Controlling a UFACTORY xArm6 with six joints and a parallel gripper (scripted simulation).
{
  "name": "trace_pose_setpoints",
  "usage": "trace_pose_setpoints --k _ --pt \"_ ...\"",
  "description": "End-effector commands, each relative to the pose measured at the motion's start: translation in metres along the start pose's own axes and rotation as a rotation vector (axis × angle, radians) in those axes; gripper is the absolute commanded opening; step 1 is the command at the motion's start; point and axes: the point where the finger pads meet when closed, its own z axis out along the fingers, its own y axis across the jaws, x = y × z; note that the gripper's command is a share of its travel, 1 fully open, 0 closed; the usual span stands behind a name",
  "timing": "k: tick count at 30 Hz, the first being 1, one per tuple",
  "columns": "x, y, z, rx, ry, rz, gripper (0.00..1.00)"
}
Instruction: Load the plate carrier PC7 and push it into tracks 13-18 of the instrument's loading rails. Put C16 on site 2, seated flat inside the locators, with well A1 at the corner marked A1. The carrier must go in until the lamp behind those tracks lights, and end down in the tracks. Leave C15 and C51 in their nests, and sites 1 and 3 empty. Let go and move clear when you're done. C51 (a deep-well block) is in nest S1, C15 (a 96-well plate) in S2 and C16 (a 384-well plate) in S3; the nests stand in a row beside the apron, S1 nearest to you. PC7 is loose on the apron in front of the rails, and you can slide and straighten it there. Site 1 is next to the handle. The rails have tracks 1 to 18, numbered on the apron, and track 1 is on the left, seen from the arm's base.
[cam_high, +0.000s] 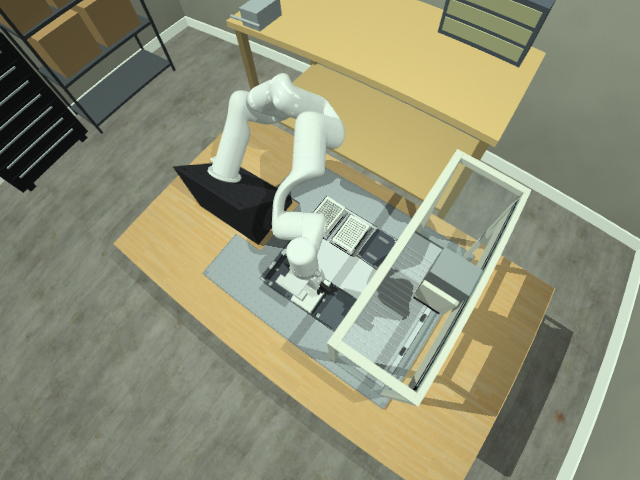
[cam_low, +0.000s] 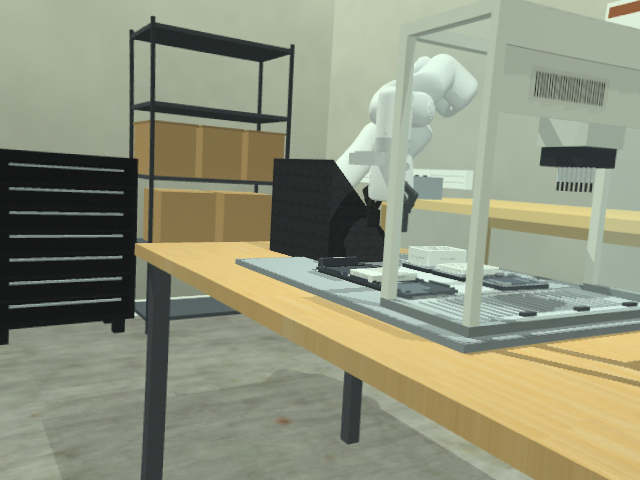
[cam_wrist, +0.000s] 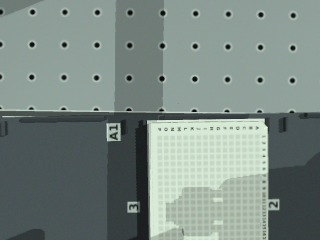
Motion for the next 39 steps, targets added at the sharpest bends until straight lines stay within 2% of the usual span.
trace_pose_setpoints --k 1,7,21,39 --pt "0.0002 -0.0012 -0.0074 0.003 0.002 -0.001 1.0" --pt "0.0002 -0.0011 -0.0171 0.003 0.002 -0.001 1.0" --pt "0.0002 -0.0012 -0.0171 0.003 0.002 -0.001 1.0" --pt "0.0003 -0.0012 -0.0171 0.002 0.003 -0.534 1.0"
